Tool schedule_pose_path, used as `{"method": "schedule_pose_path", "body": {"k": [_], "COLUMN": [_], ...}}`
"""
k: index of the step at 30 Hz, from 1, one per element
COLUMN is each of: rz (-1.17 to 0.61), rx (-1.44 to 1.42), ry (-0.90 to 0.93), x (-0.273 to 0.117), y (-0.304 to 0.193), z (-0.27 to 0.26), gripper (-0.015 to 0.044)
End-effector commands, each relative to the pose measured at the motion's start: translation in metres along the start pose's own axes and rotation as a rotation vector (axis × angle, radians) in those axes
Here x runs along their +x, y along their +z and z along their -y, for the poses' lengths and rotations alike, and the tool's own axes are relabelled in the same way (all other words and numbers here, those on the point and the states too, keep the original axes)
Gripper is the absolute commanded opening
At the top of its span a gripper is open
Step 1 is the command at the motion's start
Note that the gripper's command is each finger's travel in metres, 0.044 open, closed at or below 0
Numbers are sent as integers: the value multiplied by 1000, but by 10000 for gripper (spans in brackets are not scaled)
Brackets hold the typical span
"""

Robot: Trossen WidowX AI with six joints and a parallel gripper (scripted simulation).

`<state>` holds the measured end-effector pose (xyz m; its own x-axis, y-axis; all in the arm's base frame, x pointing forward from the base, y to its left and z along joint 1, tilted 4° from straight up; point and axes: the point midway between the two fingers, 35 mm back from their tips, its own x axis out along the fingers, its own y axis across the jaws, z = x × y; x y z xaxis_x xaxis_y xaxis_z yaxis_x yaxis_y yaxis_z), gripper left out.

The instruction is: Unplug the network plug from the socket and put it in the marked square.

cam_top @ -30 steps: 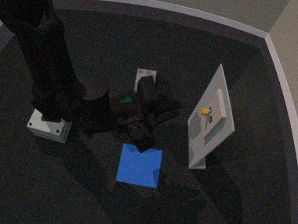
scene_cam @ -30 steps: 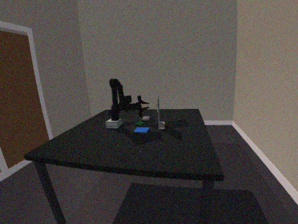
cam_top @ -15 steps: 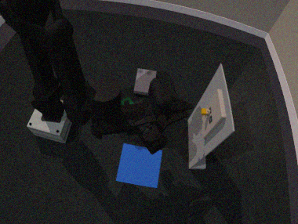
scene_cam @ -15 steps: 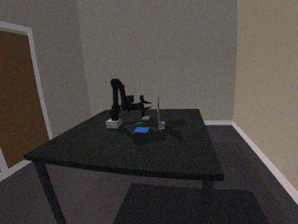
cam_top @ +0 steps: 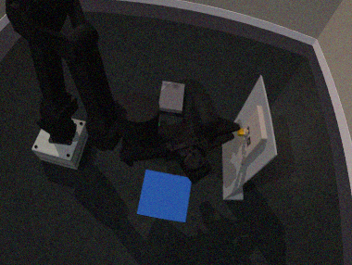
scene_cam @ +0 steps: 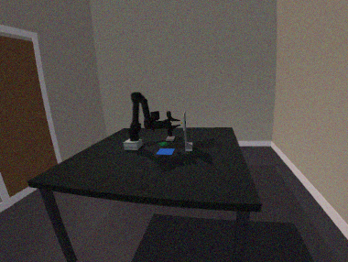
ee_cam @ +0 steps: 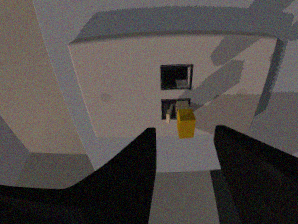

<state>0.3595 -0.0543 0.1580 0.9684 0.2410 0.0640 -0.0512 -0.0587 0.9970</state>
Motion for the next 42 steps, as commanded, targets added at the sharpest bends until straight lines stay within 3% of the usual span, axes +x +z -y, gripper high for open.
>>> {"method": "schedule_pose_path", "body": {"k": [1,8,31,42], "rz": [1,1,1,1], "rx": [-4,-3,-3,-3], "ry": [3,4,4,4], "x": [8,16,16,13], "y": [2,4,4,3], "z": [-1,-1,-1,-1], "gripper": [156,156,3,0]}}
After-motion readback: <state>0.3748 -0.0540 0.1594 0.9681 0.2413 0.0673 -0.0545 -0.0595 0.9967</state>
